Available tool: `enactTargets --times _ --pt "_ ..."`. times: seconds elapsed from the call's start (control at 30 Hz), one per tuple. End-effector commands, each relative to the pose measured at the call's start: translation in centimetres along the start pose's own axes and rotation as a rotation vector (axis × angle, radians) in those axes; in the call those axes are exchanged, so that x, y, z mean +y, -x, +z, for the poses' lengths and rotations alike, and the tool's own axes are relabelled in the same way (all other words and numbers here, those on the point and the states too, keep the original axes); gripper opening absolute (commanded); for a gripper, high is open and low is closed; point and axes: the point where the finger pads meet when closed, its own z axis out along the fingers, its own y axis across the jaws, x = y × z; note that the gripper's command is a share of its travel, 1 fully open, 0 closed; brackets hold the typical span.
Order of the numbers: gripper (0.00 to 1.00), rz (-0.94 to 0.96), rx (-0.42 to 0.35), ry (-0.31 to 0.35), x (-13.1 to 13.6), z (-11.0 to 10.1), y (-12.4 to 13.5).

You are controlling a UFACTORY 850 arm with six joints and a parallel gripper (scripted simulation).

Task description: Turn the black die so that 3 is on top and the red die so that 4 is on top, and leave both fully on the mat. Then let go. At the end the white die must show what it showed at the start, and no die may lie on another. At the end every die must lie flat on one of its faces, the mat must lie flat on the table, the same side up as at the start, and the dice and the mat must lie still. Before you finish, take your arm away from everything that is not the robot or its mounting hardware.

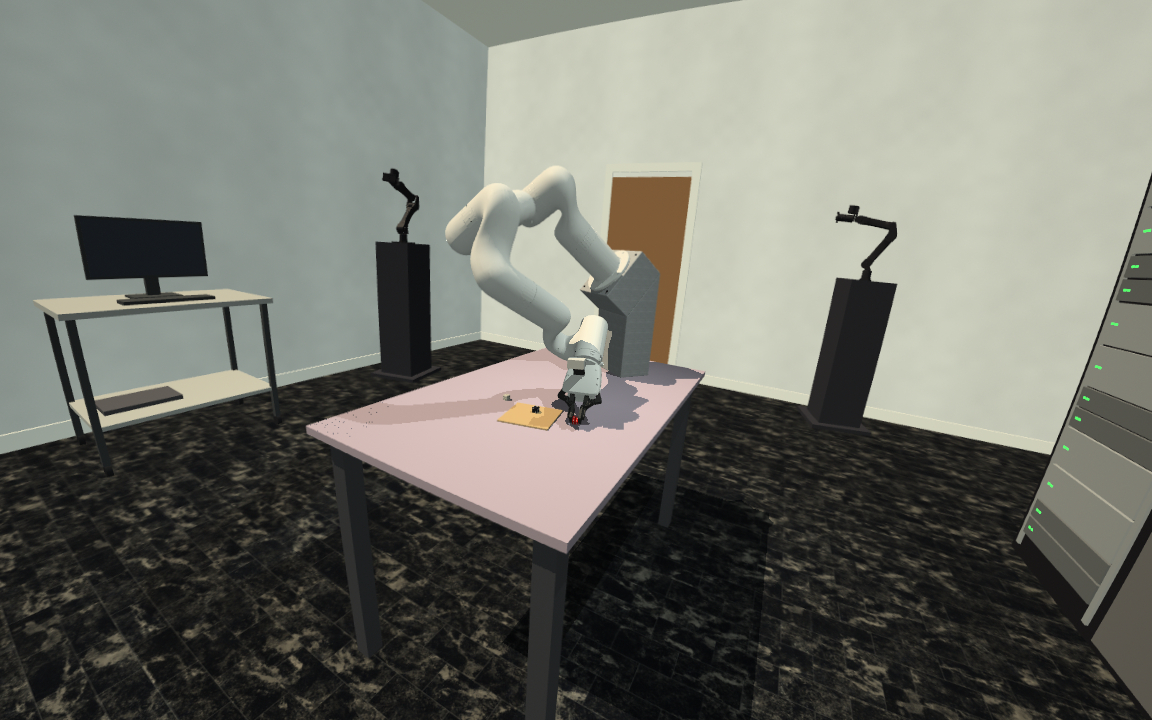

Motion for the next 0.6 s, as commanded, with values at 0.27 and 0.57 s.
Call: enactTargets --times 0.27,0.57 --pt "0.11 0.000 0.001 0.000 -0.02 0.02 -0.01" --pt "0.11 0.000 0.001 0.000 -0.01 0.24 0.26"
